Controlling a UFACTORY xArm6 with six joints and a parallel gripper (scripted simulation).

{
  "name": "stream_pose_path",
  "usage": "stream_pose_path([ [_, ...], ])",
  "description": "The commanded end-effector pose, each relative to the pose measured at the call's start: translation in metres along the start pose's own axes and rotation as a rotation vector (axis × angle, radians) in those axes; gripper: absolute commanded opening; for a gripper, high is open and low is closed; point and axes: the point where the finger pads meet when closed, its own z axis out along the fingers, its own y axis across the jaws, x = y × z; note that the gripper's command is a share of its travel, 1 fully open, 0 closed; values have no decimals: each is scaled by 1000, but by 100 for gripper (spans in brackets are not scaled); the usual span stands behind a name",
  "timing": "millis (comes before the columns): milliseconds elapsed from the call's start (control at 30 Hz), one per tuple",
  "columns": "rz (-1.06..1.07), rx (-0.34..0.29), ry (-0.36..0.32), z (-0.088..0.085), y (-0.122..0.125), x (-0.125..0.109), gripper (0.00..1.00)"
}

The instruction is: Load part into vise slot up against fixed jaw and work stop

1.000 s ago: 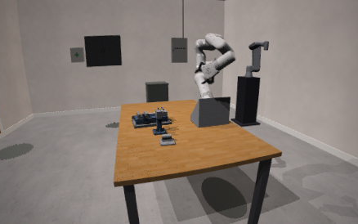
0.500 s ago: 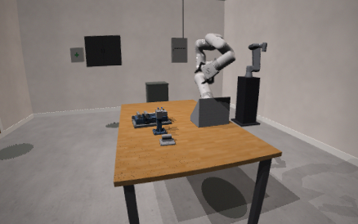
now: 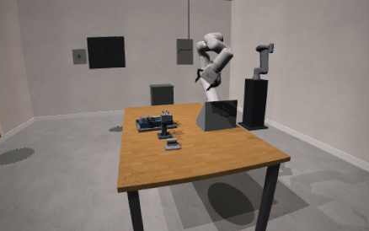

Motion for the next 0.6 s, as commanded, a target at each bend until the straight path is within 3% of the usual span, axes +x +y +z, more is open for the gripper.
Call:
stream_pose_path([
  [0, -113, -132, -17, 7, -1, -44, 100],
  [367, -284, -354, -116, 34, -14, -125, 100],
  [400, -312, -391, -141, 41, -17, -140, 100],
  [467, -312, -391, -141, 41, -17, -140, 100],
  [533, -359, -456, -194, 55, -25, -168, 100],
  [567, -359, -456, -194, 55, -25, -168, 100],
])
